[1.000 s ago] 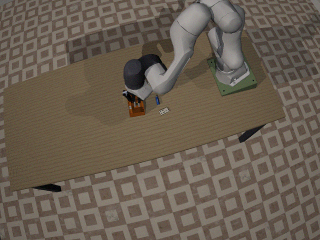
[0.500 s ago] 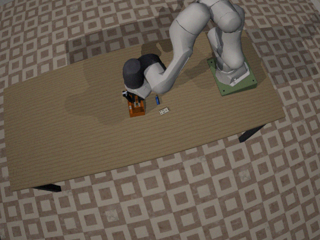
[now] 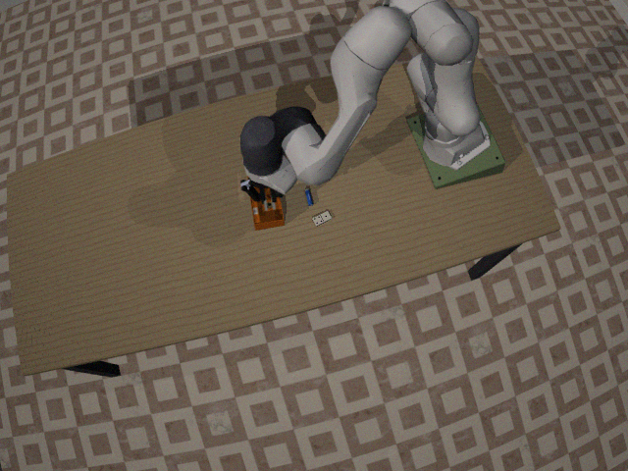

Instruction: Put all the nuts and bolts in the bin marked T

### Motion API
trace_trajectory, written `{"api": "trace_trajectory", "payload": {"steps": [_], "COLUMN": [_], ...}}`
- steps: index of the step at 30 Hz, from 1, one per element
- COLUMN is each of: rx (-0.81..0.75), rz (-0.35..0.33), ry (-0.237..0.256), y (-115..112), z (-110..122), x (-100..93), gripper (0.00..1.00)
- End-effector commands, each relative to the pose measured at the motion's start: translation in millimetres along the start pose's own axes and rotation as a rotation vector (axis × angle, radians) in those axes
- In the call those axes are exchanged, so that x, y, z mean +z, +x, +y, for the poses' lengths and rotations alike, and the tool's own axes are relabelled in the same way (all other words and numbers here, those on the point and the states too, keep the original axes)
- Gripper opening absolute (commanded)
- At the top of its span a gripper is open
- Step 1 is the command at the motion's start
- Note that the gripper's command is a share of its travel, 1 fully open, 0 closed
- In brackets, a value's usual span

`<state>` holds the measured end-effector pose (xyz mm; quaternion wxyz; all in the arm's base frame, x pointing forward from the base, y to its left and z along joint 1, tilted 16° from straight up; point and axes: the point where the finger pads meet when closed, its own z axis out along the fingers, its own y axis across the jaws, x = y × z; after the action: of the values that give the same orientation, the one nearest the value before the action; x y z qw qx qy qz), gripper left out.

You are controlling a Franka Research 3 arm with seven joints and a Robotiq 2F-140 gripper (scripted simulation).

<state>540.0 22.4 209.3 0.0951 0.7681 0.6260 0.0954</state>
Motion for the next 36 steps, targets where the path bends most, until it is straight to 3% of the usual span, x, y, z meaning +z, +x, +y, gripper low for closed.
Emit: {"api": "trace_trajectory", "payload": {"steps": [1, 24, 36], "rx": [-0.011, -0.011, -0.011], "rz": [0.004, 0.004, 0.004], "ry": [-0.002, -0.002, -0.002], "y": [1, 1, 0], "z": [1, 1, 5], "x": [4.9, 46.3, 46.3], "gripper": [0.07, 0.07, 0.07]}}
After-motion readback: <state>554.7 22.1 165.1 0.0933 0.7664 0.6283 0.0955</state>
